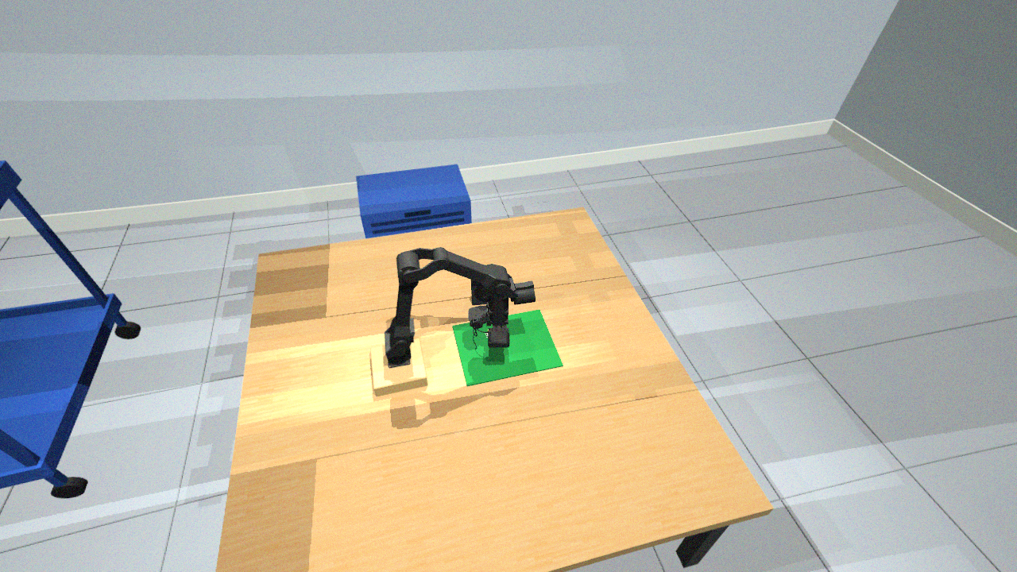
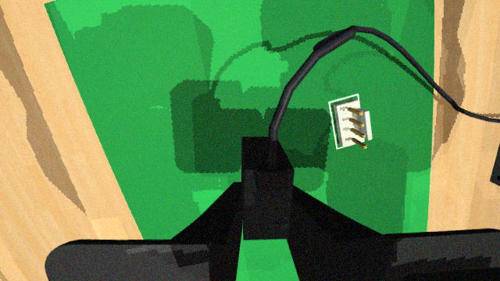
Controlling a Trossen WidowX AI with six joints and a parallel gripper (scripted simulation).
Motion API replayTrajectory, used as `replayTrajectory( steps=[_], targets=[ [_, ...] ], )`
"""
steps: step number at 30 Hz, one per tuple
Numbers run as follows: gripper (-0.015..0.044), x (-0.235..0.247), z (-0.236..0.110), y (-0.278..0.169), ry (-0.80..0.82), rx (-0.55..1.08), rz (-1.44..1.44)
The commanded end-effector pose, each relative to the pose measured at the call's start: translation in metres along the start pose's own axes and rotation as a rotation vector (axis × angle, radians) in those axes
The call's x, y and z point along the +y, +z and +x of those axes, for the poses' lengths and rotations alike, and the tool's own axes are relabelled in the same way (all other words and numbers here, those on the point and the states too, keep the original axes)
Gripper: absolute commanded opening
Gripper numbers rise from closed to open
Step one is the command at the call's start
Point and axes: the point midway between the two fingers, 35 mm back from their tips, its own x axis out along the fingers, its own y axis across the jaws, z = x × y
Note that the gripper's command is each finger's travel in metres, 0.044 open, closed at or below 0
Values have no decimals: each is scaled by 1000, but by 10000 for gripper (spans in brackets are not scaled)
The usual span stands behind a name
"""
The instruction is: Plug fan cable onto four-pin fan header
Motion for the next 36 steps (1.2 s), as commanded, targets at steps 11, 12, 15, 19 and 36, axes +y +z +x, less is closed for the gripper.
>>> replayTrajectory(
  steps=[11,12,15,19,36],
  targets=[
    [0,-68,-1,21,-11,1,-293],
    [0,-68,-1,21,-11,1,-293],
    [0,-68,-1,21,-11,1,-293],
    [0,-68,-1,21,-11,1,-293],
    [0,-71,-4,14,-11,2,-299]
  ],
)
